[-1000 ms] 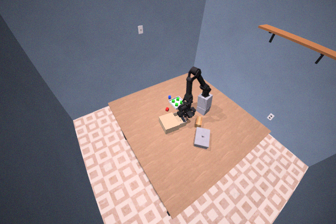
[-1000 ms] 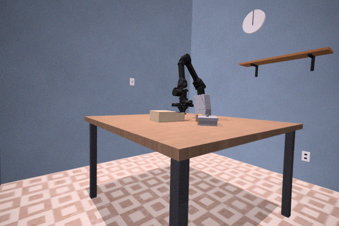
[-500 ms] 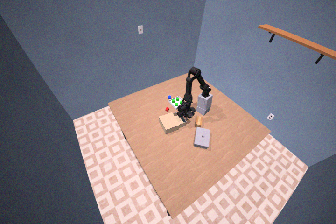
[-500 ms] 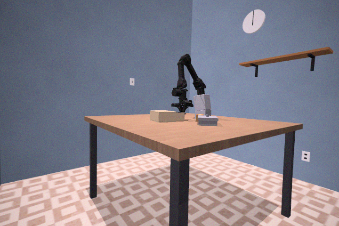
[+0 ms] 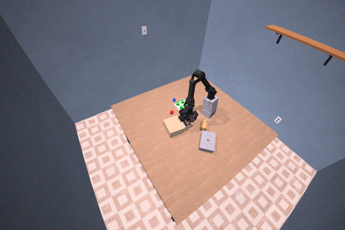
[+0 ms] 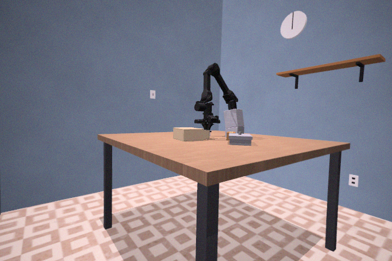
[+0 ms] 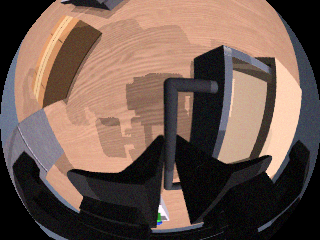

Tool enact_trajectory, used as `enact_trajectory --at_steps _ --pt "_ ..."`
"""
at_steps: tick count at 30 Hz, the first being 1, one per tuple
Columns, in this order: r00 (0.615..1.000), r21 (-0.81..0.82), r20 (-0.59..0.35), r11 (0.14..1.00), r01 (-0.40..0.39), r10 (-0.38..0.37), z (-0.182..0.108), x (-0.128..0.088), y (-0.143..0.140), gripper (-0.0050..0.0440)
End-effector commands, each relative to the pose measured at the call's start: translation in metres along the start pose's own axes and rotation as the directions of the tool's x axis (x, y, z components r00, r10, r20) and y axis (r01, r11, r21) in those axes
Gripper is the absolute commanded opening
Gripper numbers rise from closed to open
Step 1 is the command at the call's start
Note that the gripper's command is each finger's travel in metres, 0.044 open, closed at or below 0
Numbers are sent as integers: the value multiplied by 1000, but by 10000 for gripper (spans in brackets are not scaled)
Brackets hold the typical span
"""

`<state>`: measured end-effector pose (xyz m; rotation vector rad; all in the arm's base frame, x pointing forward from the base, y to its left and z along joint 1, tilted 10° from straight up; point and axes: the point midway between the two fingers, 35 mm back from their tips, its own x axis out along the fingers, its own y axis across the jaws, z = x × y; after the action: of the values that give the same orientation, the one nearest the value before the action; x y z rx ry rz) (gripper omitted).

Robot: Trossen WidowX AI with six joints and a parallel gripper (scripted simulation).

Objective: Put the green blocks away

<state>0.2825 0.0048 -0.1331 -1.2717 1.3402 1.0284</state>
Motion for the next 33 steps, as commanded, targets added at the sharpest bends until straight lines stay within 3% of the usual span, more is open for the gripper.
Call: enact_trajectory --at_steps 1,7,10,12,14,15,33 --pt "1000 1 -2 1000 11 -11 0 2 -10 0" --pt "1000 1 -2 1000 11 -11 0 2 -10 0" --pt "978 1 -2 978 210 -210 0 2 -13 0" --pt "978 1 -2 978 210 -210 0 2 -13 0" --pt "941 1 -2 941 338 -338 0 2 -15 0" --pt "936 1 -2 936 353 -353 0 2 -16 0" --pt "936 1 -2 936 353 -353 -1 2 -33 0"
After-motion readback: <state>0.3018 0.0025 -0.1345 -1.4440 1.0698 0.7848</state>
